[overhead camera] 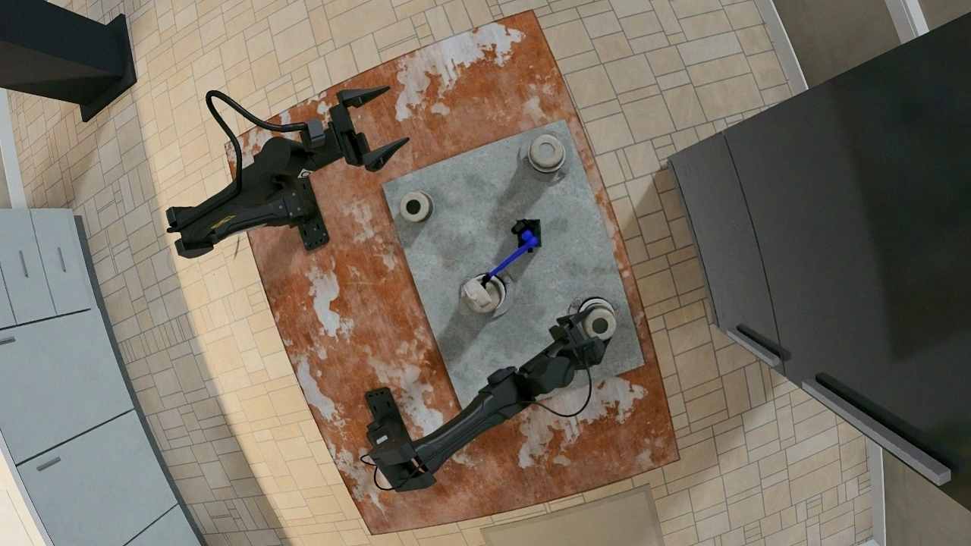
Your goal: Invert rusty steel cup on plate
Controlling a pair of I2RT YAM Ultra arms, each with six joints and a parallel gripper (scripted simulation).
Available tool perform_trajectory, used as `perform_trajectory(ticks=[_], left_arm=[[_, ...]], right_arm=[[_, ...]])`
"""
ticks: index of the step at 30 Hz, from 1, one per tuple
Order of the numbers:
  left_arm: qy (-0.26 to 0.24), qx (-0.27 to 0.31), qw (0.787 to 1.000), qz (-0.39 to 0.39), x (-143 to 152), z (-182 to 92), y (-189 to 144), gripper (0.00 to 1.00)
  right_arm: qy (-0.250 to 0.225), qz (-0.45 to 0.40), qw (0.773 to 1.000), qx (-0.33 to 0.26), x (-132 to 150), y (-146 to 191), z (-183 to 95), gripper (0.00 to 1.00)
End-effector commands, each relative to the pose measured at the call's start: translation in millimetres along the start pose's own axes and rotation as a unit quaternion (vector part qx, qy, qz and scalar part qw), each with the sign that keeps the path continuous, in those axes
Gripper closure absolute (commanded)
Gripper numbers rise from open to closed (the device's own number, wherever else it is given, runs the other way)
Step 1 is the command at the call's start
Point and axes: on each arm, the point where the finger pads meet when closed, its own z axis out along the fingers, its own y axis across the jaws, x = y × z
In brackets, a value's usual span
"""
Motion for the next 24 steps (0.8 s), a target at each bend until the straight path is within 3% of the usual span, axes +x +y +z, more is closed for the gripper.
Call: perform_trajectory(ticks=[1, 6, 24], left_arm=[[-0.018, -0.004, 1.000, 0.001, -15, -5, 4, 0.00], [-0.018, -0.004, 1.000, 0.001, -15, -5, 4, 0.00], [-0.018, -0.004, 1.000, 0.001, -15, -5, 4, 0.00]], right_arm=[[-0.068, 0.005, 0.998, -0.002, -57, -3, -19, 0.25], [-0.036, 0.003, 0.999, -0.001, -44, -4, -19, 0.25], [-0.047, -0.005, 0.999, -0.006, -62, 3, -24, 0.25]])
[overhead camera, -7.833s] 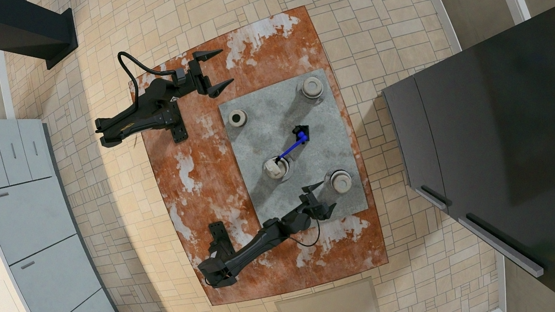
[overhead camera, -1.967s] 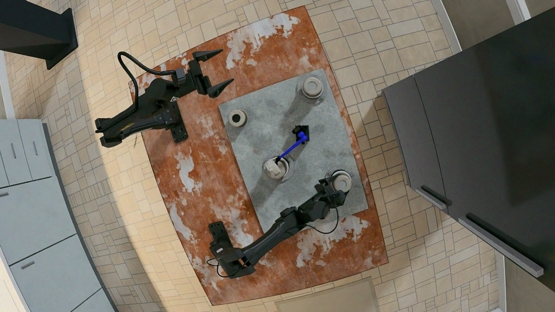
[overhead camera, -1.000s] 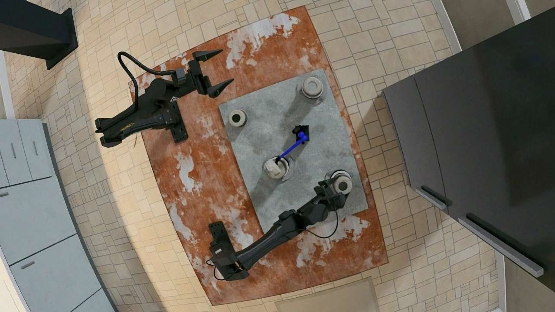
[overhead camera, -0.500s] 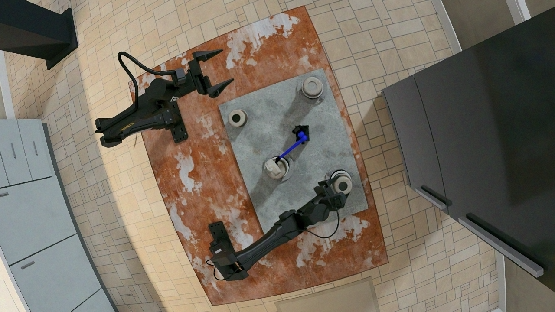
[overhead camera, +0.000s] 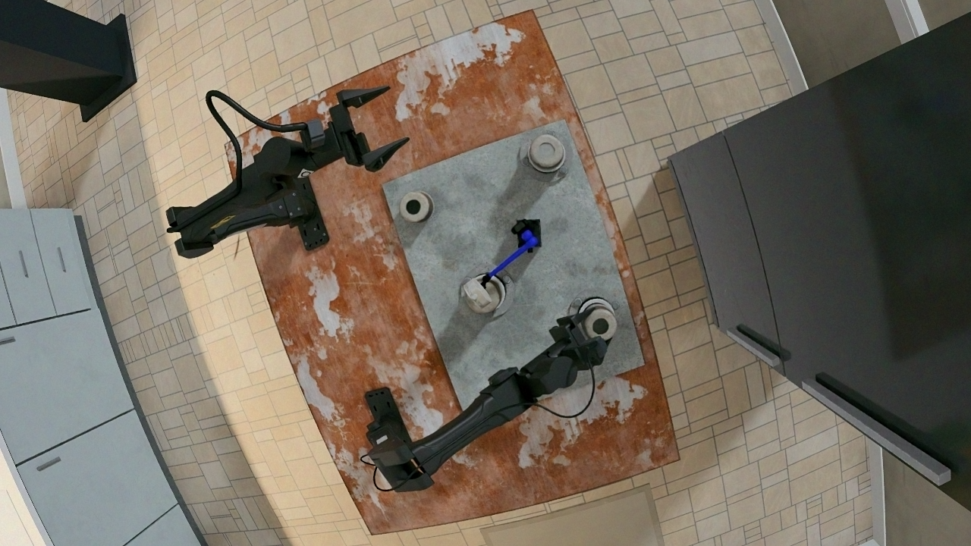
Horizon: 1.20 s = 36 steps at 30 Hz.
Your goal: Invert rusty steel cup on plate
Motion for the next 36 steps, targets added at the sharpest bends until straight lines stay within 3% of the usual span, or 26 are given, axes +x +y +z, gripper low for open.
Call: perform_trajectory(ticks=[1, 36], left_arm=[[-0.018, -0.004, 1.000, 0.001, -15, -5, 4, 0.00], [-0.018, -0.004, 1.000, 0.001, -15, -5, 4, 0.00]], right_arm=[[-0.062, -0.005, 0.998, -0.006, -55, 3, -22, 0.25], [-0.067, -0.003, 0.998, -0.002, -70, -3, -32, 0.25]])
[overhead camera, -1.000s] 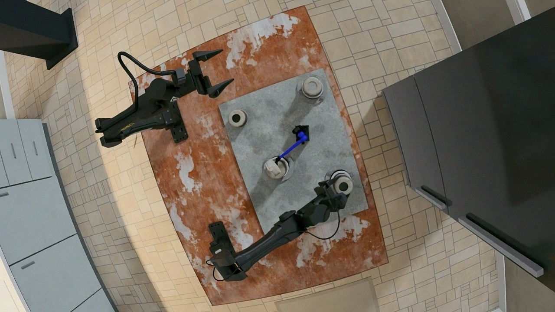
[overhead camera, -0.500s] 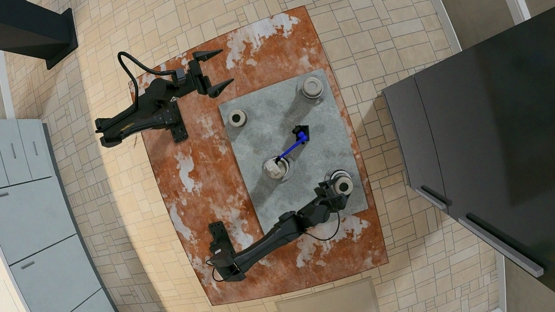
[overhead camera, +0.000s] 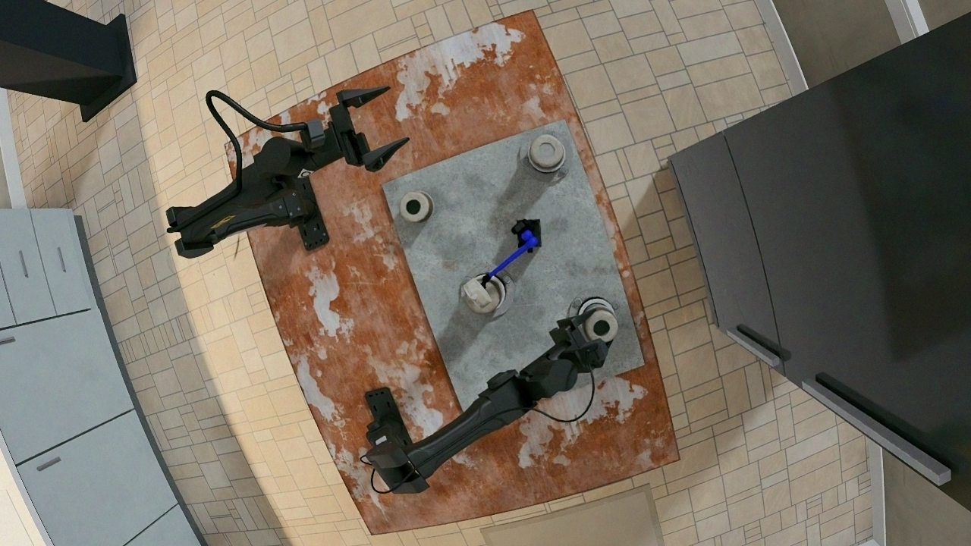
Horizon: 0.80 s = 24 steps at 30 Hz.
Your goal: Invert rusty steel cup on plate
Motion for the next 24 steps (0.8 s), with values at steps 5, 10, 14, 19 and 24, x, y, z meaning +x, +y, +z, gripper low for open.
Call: perform_trajectory(ticks=[5, 10, 14, 19, 24], left_arm=[[-0.018, -0.004, 1.000, 0.001, -15, -5, 4, 0.00], [-0.018, -0.004, 1.000, 0.001, -15, -5, 4, 0.00], [-0.018, -0.004, 1.000, 0.001, -15, -5, 4, 0.00], [-0.018, -0.004, 1.000, 0.001, -15, -5, 4, 0.00], [-0.018, -0.004, 1.000, 0.001, -15, -5, 4, 0.00]], right_arm=[[-0.065, -0.003, 0.998, -0.002, -57, -4, -24, 0.25], [-0.068, -0.002, 0.998, -0.001, -61, -5, -27, 0.25], [-0.065, -0.002, 0.998, 0.000, -60, -6, -26, 0.25], [-0.066, -0.005, 0.998, -0.006, -62, 2, -28, 0.25], [-0.070, -0.005, 0.997, -0.006, -66, 2, -30, 0.25]])
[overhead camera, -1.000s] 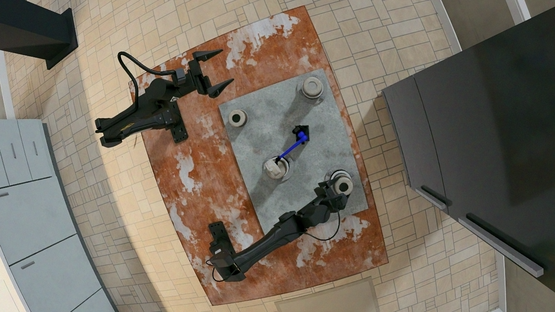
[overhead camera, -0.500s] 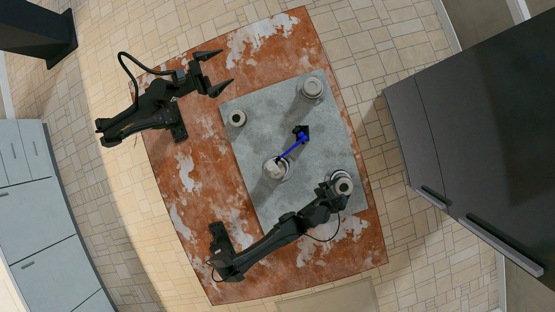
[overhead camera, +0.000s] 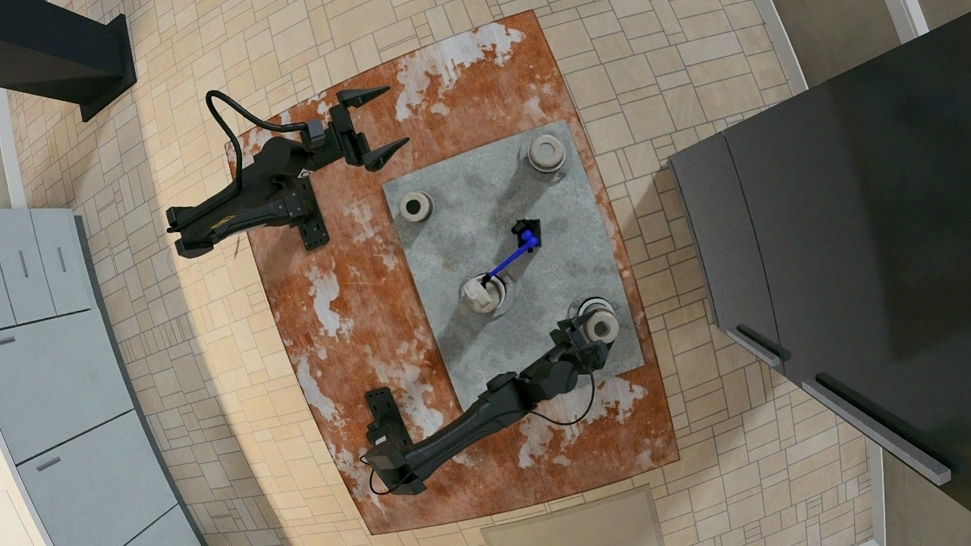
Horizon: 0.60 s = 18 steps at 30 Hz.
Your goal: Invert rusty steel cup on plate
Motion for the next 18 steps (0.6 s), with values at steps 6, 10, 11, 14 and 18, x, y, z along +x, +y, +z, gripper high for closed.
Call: perform_trajectory(ticks=[6, 10, 11, 14, 18], left_arm=[[-0.018, -0.004, 1.000, 0.001, -15.4, -4.6, 4.1, 0.00], [-0.018, -0.004, 1.000, 0.001, -15.4, -4.6, 4.1, 0.00], [-0.018, -0.004, 1.000, 0.001, -15.4, -4.6, 4.1, 0.00], [-0.018, -0.004, 1.000, 0.001, -15.4, -4.6, 4.1, 0.00], [-0.018, -0.004, 1.000, 0.001, -15.4, -4.6, 4.1, 0.00]], right_arm=[[-0.071, -0.005, 0.997, -0.005, -57.6, 1.2, -24.5, 0.25], [-0.071, -0.005, 0.997, -0.005, -56.6, 0.8, -24.2, 0.25], [-0.071, -0.005, 0.997, -0.005, -56.1, 0.8, -24.2, 0.25], [-0.071, -0.005, 0.997, -0.005, -56.1, 0.8, -24.2, 0.25], [-0.071, -0.005, 0.997, -0.005, -55.1, 0.1, -23.9, 0.25]])
